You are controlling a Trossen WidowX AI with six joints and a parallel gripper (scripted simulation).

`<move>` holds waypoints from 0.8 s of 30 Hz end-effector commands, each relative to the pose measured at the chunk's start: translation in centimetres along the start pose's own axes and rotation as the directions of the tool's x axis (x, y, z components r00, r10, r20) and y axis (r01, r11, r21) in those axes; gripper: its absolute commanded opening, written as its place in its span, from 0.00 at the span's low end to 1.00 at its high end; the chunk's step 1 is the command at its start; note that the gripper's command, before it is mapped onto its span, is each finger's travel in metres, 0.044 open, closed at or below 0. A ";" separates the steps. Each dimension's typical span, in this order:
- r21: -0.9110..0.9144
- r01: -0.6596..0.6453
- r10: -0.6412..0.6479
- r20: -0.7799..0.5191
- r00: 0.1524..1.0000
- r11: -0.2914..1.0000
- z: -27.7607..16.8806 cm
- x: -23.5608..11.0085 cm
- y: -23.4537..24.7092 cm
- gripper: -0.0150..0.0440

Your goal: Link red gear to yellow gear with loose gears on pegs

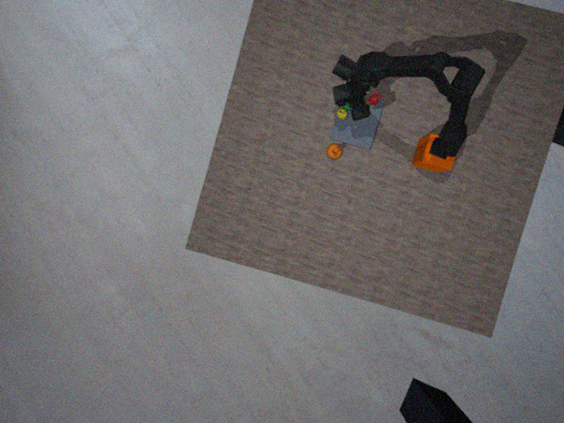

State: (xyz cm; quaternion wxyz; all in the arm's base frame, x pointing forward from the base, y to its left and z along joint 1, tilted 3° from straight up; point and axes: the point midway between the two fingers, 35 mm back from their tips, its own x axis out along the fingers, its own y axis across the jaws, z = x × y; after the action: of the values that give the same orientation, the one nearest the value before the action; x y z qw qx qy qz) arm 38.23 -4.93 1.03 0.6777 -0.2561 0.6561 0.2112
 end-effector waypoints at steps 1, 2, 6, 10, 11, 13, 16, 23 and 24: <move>0.015 0.001 -0.001 -0.001 1.000 1.000 0.0 0.1 0.0 0.25; 0.033 0.001 -0.001 -0.001 1.000 0.999 0.1 0.2 0.0 0.25; 0.104 0.001 -0.001 -0.001 1.000 0.995 0.1 0.2 0.0 0.25; 0.202 0.001 -0.001 -0.001 1.000 0.979 0.0 0.3 0.1 0.25; 0.225 0.002 -0.001 -0.001 1.000 0.974 0.0 0.3 0.1 0.25; 0.266 0.002 -0.001 -0.001 1.000 0.964 0.0 0.3 0.1 0.25; 0.320 0.002 -0.001 -0.001 1.000 0.947 -0.1 0.4 0.0 0.25; 0.343 0.002 -0.001 -0.001 1.000 0.939 0.0 0.4 -0.1 0.25; 0.337 0.002 -0.001 -0.001 1.000 0.942 0.0 0.4 0.0 0.25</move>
State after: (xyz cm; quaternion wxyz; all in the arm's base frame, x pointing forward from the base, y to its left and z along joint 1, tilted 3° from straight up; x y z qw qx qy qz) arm 38.26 -4.95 0.77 0.7114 -0.1399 0.6816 0.0987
